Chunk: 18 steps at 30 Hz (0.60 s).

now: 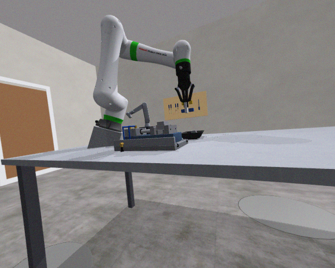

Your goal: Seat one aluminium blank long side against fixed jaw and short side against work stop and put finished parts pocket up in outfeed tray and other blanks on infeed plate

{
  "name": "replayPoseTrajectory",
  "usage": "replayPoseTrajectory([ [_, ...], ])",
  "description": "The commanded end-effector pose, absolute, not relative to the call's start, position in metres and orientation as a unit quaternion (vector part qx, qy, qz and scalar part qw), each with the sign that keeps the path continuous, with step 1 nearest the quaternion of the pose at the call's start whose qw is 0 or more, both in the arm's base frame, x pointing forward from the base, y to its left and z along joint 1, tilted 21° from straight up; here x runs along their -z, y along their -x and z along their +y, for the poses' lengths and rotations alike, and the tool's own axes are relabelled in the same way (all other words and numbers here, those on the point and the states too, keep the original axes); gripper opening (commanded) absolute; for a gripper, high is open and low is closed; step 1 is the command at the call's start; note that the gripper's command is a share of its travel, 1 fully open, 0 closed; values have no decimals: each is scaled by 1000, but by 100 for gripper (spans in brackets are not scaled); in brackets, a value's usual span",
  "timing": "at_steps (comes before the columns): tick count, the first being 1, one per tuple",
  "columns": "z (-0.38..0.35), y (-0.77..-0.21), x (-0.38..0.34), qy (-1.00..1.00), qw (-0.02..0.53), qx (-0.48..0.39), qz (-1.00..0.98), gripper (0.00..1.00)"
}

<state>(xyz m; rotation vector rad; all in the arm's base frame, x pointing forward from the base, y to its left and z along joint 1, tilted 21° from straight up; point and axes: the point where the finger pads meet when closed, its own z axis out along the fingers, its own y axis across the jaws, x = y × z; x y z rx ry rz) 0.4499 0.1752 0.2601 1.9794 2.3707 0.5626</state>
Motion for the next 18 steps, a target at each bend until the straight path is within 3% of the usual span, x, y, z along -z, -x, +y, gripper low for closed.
replayPoseTrajectory([
  [1,174,-449,-264,-631,1,-179,755,0],
  [18,170,-448,-272,-631,1,-179,755,0],
])
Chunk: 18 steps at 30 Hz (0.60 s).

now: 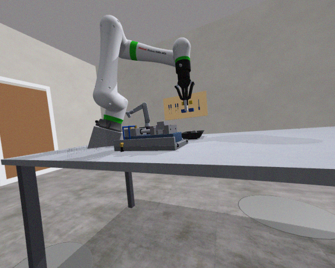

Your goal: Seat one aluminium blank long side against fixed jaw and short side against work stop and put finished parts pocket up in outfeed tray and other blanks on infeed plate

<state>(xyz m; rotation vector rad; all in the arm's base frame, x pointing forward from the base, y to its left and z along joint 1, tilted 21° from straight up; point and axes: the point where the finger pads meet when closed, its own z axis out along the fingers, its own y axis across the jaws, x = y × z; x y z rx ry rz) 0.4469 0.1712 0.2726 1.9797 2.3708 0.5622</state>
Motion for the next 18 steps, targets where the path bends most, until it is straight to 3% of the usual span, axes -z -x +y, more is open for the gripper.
replayPoseTrajectory([
  [1,166,-449,-271,-631,1,-178,755,0],
  [18,29,-483,-232,-631,1,-162,758,0],
])
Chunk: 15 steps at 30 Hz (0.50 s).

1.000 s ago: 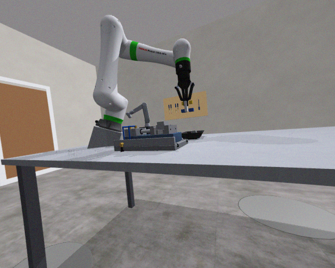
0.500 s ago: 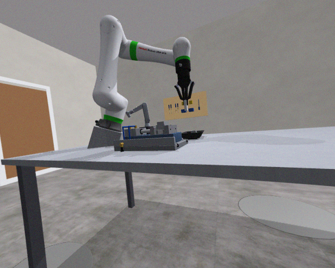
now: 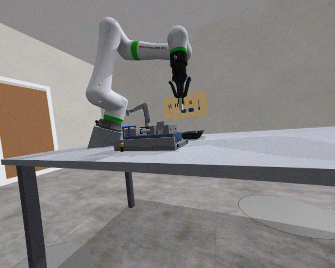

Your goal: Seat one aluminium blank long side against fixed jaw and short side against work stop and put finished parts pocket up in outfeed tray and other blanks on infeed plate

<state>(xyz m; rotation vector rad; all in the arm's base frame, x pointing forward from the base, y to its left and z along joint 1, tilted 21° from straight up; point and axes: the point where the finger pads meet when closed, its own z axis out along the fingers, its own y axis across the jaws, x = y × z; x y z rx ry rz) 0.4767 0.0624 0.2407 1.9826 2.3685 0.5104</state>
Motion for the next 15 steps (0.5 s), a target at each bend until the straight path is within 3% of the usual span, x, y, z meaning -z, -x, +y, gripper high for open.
replayPoseTrajectory([
  [1,23,-484,-230,-631,1,-162,758,0],
  [15,-71,-483,-205,-631,-1,-166,758,0],
])
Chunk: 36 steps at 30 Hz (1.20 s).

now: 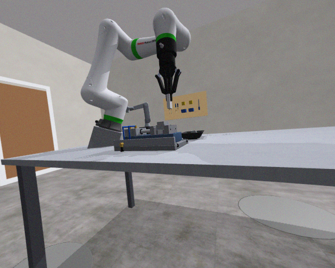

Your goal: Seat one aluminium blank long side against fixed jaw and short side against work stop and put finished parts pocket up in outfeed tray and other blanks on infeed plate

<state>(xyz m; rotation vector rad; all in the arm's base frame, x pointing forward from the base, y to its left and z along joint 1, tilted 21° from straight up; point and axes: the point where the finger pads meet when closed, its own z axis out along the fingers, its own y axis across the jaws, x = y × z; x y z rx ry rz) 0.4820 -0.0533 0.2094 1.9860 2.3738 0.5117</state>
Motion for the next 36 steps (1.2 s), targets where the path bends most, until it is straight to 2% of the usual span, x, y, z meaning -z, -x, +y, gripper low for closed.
replayPoseTrajectory([
  [1,-93,-480,-199,-631,-1,-169,757,0],
  [10,-156,-465,-183,-631,1,-179,755,0],
  [36,-158,-465,-183,-631,1,-179,755,0],
])
